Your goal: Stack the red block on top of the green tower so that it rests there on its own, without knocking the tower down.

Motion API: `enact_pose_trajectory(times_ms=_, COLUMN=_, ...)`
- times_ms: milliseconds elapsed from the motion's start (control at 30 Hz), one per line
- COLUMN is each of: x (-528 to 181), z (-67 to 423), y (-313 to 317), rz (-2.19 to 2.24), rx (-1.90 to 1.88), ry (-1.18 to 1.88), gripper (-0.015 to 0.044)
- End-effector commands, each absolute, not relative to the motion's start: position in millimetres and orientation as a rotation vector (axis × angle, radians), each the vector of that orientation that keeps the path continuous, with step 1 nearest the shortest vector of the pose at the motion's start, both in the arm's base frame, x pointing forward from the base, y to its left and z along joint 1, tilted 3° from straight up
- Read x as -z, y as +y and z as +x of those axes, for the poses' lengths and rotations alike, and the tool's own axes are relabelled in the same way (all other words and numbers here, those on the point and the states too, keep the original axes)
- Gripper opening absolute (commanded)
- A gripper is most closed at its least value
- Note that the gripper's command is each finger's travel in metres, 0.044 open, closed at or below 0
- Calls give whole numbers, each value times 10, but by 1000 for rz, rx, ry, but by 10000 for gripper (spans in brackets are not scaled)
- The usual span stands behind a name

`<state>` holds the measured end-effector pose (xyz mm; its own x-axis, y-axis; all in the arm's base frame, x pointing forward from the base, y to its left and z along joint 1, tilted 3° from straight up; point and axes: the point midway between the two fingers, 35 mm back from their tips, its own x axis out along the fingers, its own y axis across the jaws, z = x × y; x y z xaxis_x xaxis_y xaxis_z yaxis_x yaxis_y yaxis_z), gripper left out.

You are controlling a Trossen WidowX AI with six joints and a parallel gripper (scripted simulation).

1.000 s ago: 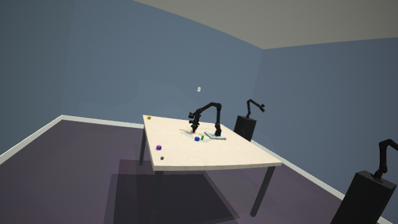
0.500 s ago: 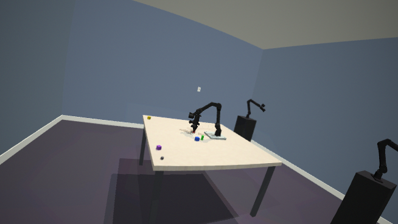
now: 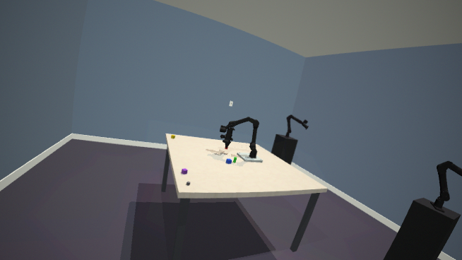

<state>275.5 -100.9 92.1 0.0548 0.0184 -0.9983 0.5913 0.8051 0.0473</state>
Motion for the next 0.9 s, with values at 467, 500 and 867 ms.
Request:
enact_pose_trajectory(times_ms=467, x=-1540, z=2727, y=-1026, rz=516, rx=468, ry=1448, gripper=0)
enact_pose_trajectory(times_ms=500, x=-1502, z=2727, y=-1019, rz=522, rx=469, ry=1455, gripper=0)
enact_pose_trajectory(times_ms=867, x=-1545, z=2817, y=-668, rz=513, rx=463, ry=1451, gripper=0)
